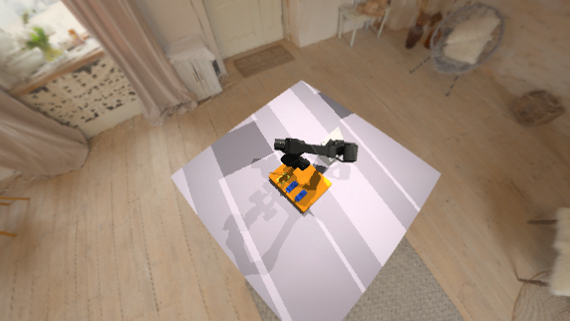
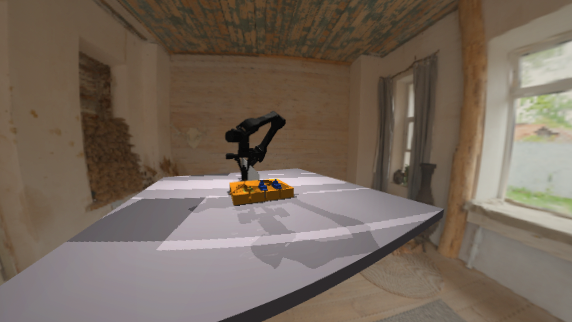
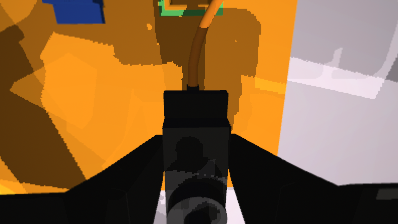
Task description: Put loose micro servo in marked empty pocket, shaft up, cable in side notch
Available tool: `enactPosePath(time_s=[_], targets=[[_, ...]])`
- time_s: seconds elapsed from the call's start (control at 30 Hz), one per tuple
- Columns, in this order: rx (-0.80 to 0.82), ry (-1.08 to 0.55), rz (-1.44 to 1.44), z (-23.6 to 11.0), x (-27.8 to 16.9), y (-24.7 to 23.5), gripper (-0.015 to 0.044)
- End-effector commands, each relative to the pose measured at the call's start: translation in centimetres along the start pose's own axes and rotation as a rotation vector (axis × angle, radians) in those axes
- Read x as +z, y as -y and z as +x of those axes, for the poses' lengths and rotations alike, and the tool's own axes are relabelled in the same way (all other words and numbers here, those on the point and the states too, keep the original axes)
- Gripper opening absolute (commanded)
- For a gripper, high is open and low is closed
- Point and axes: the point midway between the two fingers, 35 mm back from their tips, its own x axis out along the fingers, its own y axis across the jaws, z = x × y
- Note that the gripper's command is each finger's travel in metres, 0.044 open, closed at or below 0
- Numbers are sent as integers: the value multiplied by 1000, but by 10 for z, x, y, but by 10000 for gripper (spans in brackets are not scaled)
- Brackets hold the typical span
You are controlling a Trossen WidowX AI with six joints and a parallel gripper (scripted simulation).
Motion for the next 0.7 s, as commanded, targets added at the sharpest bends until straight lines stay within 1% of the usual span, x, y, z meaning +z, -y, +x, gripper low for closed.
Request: enactPosePath(time_s=[0.0,0.17,0.67], targets=[[-5,-1,-29,0,0,1,0],[-5,0,-29,-1,10,1,0],[-5,2,-31,-1,71,-2,0]])
